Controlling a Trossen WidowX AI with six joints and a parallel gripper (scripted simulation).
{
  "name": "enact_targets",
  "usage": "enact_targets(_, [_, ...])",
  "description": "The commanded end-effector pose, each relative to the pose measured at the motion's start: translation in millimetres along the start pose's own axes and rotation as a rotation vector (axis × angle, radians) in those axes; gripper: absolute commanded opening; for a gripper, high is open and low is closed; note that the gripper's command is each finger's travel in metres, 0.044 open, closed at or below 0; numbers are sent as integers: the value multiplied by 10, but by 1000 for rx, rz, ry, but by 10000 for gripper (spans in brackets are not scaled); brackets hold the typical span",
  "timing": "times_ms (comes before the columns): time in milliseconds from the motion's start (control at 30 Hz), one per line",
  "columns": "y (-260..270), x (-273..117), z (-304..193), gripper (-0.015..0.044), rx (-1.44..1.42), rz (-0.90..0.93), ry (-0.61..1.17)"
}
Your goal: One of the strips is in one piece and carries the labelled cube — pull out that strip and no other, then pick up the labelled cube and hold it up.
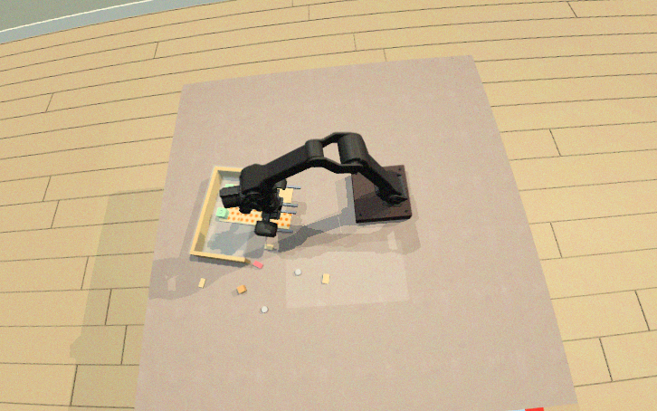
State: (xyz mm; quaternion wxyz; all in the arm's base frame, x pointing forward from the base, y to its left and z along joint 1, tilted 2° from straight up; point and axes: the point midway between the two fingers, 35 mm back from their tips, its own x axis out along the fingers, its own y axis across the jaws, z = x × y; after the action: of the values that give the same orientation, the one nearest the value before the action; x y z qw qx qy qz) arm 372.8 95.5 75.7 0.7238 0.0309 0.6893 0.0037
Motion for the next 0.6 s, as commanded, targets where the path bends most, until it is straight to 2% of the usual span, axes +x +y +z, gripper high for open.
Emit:
enact_targets(0, [-3, 85, 2, 0, 4, -5, 3])
enact_targets(567, [10, 365, -9, 0, 4, -5, 3])
